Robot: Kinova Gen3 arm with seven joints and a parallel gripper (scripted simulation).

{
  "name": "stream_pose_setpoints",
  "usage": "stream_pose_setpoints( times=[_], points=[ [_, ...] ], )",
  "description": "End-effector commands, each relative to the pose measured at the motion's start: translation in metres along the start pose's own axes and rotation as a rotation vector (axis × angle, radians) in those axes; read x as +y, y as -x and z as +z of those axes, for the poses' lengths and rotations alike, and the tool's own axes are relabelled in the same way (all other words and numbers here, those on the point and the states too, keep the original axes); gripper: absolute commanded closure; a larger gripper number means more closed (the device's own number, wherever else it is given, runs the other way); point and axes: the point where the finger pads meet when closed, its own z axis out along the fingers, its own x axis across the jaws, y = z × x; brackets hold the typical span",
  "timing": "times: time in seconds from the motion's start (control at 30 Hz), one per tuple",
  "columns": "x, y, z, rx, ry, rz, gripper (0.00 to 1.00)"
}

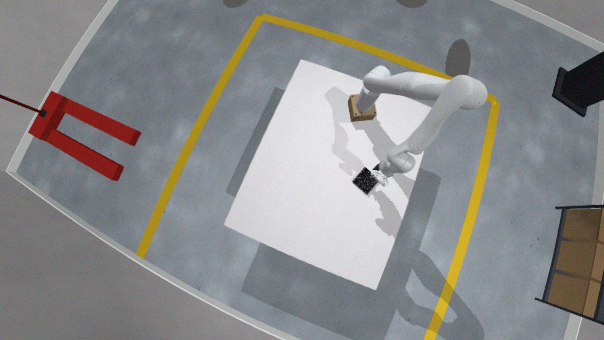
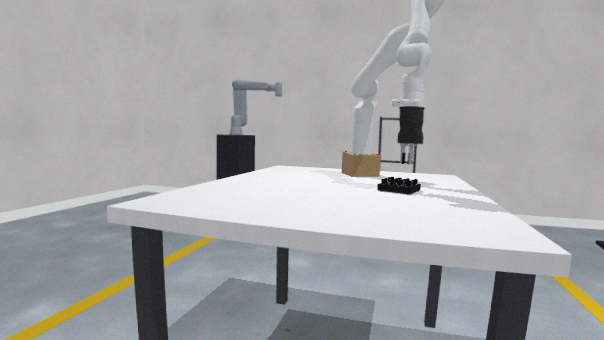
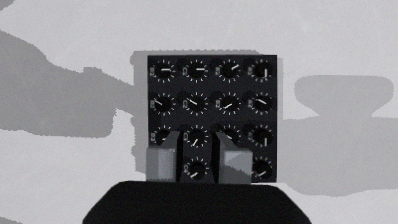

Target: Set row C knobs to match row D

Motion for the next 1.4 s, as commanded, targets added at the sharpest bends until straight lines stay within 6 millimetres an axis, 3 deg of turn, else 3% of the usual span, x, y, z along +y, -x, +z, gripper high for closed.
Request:
stream_pose_setpoints(
  times=[0.0, 1.37],
  points=[
    [0.000, 0.000, 0.001, 0.000, 0.000, 0.001, 0.54],
    [0.000, 0.000, 0.039, 0.000, 0.000, 0.001, 0.54]
  ],
)
